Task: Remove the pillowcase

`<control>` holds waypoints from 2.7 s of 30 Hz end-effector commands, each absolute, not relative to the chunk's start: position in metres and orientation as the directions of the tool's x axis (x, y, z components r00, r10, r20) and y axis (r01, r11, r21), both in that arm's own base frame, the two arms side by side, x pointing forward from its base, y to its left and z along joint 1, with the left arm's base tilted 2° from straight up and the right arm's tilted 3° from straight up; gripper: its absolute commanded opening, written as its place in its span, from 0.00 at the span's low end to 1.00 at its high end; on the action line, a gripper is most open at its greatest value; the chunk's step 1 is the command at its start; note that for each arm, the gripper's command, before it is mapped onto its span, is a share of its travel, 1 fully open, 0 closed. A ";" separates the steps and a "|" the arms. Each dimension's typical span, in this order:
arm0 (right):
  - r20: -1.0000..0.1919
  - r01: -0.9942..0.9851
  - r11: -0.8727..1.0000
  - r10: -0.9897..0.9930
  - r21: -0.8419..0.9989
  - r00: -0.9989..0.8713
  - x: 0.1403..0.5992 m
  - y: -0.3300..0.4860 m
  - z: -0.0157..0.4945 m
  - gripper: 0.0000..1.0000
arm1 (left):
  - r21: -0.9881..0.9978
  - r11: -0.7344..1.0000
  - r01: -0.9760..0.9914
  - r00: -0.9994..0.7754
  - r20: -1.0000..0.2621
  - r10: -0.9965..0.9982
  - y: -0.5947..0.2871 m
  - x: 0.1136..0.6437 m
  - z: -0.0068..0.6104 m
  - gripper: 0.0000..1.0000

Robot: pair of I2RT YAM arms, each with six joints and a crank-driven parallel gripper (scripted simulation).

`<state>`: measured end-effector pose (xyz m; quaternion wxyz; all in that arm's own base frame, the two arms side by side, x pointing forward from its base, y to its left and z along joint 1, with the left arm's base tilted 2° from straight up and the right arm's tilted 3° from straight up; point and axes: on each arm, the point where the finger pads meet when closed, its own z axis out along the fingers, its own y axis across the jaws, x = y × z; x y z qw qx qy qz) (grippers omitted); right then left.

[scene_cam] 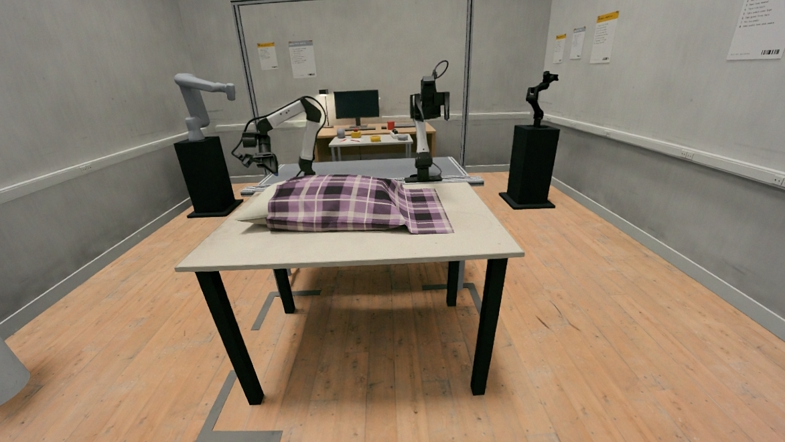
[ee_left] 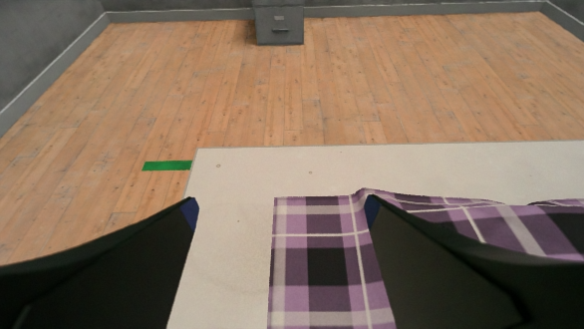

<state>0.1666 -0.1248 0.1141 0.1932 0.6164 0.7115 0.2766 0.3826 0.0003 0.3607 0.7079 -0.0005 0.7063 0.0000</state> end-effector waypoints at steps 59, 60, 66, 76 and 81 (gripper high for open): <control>0.068 0.782 0.079 0.986 0.619 -0.153 0.216 -0.115 0.047 0.46 | 0.000 1.000 -0.007 0.062 -0.998 0.001 0.001 0.382 0.385 1.00; 0.068 0.782 0.079 0.986 0.619 -0.153 0.217 -0.115 0.046 0.46 | 0.000 1.000 -0.007 0.062 -0.998 0.001 0.001 0.382 0.385 1.00; 0.069 0.782 0.079 0.986 0.619 -0.154 0.218 -0.115 0.045 0.46 | 0.000 1.000 -0.007 0.062 -0.998 0.001 0.001 0.382 0.385 1.00; 0.070 0.783 0.074 0.986 0.618 -0.148 0.217 -0.116 0.045 0.32 | 0.000 1.000 -0.007 0.062 -0.998 0.001 0.001 0.382 0.385 1.00; 0.071 0.782 0.073 0.986 0.619 -0.148 0.217 -0.116 0.045 0.27 | 0.000 1.000 -0.007 0.062 -0.998 0.001 0.001 0.382 0.385 1.00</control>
